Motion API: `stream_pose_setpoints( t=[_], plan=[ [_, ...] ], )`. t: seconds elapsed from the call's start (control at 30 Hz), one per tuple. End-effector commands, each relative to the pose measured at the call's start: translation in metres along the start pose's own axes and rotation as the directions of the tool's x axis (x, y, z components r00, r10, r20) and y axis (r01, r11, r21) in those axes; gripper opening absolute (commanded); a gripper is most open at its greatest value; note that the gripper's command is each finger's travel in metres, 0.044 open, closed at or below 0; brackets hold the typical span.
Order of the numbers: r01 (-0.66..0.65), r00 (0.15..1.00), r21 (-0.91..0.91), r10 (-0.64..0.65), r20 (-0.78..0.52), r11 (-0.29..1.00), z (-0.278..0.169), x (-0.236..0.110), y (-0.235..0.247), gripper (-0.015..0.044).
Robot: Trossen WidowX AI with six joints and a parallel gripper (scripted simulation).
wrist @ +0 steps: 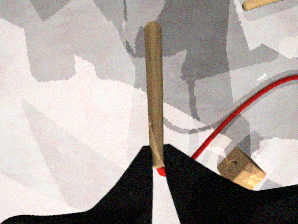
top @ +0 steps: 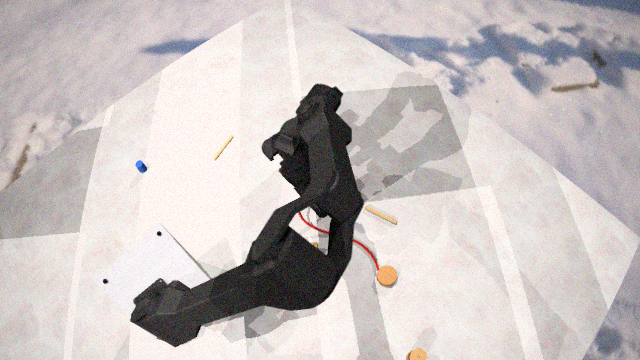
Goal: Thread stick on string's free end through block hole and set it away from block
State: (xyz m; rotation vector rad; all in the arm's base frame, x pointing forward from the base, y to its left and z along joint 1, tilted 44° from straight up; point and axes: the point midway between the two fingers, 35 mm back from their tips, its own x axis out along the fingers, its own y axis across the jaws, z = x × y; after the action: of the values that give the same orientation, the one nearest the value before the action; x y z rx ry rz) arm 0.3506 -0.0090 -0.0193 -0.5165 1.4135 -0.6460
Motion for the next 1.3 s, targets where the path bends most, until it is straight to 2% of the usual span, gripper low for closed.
stream_pose_setpoints(
  t=[0.0,0.27,0.57,0.93,1.27],
  plan=[
    [0.002,1.0,0.141,-0.003,0.004,0.99,0.005,-0.001,-0.005,0.0],
    [0.001,1.0,0.424,-0.003,0.005,0.906,0.009,-0.001,-0.01,0.0],
    [-0.001,1.0,0.698,-0.004,0.005,0.716,0.013,-0.001,-0.016,0.0],
    [-0.003,1.0,0.925,-0.005,0.006,0.38,0.019,-0.001,-0.024,0.0],
    [-0.006,1.0,1.0,-0.006,0.006,0.018,0.023,-0.001,-0.031,0.0]
  ],
)
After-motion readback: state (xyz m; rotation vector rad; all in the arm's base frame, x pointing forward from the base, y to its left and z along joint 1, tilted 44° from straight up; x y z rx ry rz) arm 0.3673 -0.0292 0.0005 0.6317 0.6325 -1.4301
